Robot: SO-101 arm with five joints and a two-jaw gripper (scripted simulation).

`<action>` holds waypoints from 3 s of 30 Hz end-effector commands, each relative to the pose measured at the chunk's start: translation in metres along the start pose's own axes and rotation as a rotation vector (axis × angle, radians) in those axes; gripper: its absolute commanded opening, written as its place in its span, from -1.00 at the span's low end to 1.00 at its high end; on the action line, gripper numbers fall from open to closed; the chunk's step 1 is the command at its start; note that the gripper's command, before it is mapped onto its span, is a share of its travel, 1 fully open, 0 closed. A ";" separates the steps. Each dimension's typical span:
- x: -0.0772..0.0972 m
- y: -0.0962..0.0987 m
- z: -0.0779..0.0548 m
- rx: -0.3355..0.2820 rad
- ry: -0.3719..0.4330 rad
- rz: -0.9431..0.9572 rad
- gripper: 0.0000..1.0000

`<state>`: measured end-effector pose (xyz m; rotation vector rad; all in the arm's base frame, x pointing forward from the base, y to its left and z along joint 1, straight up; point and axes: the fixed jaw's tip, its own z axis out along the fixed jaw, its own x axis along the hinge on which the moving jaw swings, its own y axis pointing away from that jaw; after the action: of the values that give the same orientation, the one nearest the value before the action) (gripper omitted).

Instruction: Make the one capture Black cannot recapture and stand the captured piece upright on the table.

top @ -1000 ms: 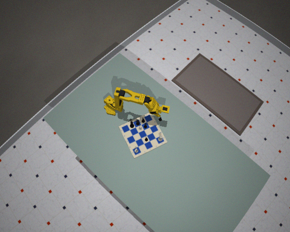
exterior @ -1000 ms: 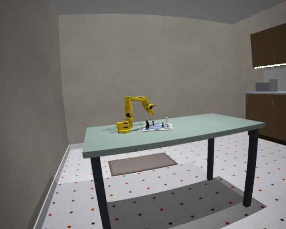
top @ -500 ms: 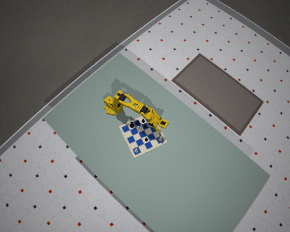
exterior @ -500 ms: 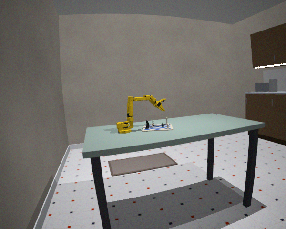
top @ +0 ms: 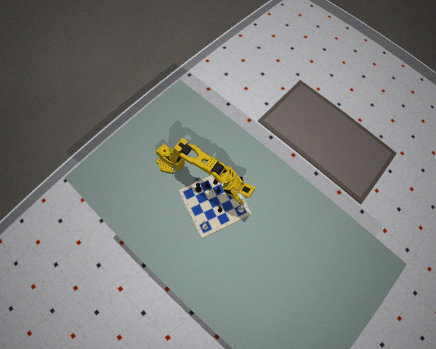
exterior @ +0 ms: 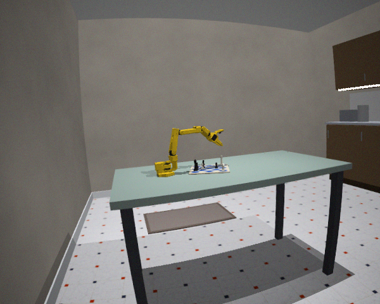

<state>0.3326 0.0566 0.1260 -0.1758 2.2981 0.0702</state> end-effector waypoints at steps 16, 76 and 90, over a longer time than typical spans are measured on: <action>0.013 -0.005 0.011 0.011 0.017 0.022 -0.76; 0.068 -0.005 0.060 0.011 0.018 0.022 -0.76; 0.071 -0.005 0.061 0.011 0.018 0.022 -0.76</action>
<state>0.3357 0.0543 0.0421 -0.1659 2.2882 0.0670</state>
